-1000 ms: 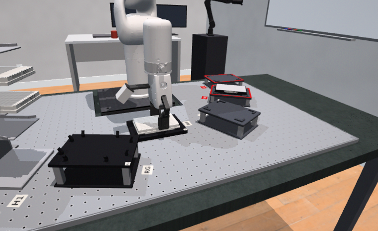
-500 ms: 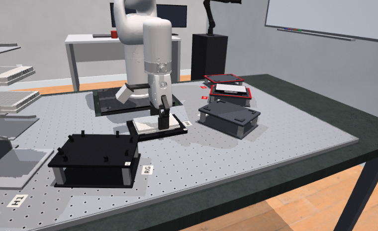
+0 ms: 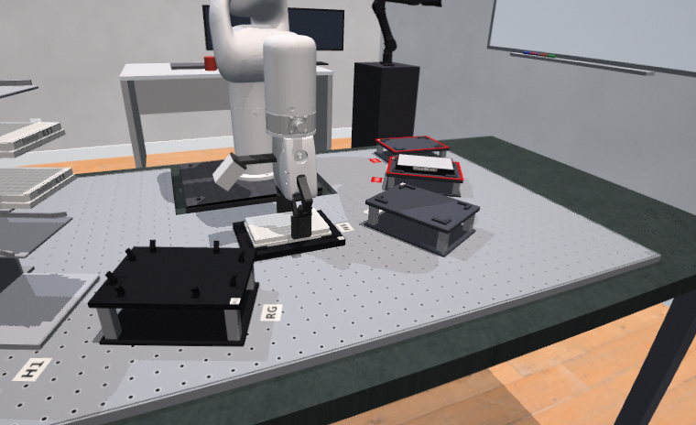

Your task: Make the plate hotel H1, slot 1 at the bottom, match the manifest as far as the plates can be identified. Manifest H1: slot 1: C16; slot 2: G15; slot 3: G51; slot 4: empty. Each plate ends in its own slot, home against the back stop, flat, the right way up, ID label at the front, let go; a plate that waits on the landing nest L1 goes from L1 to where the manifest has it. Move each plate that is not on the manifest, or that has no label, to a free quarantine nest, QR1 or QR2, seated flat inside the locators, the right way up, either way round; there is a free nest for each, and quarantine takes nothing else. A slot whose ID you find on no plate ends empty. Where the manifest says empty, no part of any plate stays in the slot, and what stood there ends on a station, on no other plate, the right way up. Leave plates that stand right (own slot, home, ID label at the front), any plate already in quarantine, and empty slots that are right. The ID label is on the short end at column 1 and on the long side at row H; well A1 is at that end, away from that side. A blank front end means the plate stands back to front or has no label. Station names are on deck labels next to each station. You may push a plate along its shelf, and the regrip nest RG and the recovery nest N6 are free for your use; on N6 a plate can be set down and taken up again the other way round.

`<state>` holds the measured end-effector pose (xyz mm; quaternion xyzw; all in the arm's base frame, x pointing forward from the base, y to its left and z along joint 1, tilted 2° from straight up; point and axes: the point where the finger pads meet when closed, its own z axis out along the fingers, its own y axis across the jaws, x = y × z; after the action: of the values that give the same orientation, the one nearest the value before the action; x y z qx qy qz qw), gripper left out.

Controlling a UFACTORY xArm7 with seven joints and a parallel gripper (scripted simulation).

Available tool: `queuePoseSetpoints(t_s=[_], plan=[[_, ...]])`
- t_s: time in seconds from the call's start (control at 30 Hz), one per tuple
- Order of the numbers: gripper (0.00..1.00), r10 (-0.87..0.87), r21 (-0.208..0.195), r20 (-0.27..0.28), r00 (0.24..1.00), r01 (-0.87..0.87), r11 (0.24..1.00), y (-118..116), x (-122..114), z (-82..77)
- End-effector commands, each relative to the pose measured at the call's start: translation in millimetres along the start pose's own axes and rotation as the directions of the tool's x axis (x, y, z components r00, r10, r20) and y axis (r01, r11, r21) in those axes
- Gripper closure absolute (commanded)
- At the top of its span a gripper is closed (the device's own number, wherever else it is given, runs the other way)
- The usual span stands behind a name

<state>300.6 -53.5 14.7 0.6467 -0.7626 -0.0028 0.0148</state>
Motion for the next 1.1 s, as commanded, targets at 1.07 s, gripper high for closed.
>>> queuePoseSetpoints(t_s=[1.07], plan=[[1.00,0.000,0.003,0.000,1.000,0.000,1.000,-1.3,-0.1,-6.8]])
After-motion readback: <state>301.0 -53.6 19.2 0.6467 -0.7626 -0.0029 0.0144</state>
